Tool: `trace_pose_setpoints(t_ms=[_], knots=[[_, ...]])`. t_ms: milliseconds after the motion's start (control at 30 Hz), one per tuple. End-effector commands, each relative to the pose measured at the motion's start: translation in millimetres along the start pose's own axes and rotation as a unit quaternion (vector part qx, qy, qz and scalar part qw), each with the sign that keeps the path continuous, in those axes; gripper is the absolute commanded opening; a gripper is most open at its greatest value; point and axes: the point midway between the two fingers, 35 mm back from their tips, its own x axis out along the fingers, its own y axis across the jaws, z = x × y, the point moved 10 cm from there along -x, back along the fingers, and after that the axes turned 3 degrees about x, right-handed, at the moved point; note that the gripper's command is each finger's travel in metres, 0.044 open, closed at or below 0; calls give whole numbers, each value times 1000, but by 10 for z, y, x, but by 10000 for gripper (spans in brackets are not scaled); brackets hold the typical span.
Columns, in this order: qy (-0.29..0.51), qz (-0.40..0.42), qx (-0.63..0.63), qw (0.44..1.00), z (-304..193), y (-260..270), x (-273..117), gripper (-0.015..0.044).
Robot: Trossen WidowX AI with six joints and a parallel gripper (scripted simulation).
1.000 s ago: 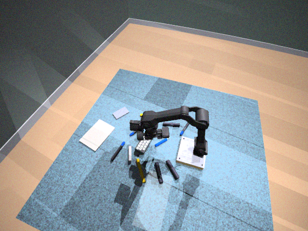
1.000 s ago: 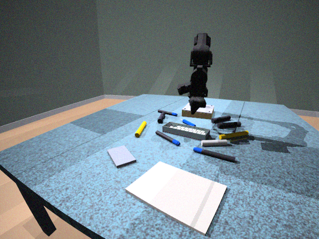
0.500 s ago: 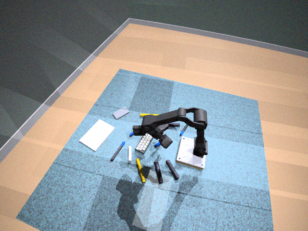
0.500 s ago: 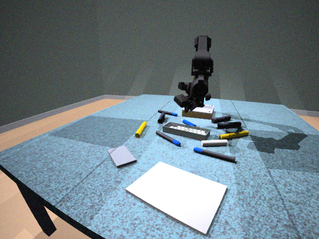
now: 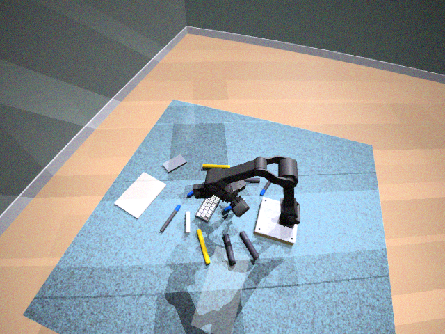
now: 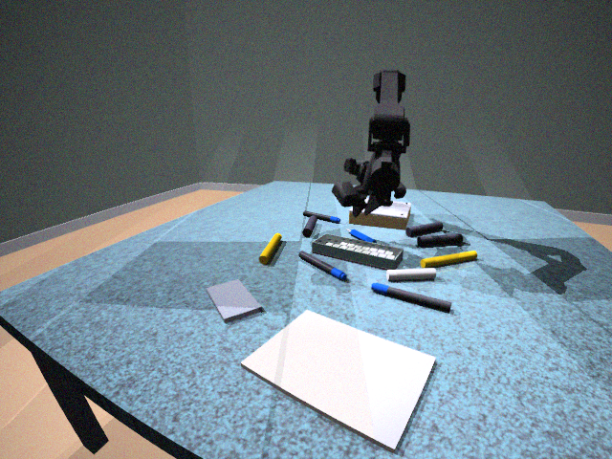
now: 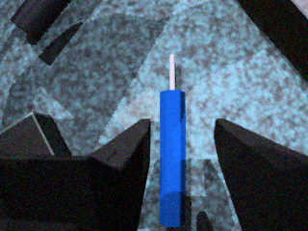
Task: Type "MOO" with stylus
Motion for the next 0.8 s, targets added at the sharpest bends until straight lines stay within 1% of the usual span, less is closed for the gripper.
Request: trace_pose_setpoints(t_ms=[0,767], knots=[[-3,1,2,1000,-17,-5,42,150],[-3,1,2,1000,-103,5,191,150]])
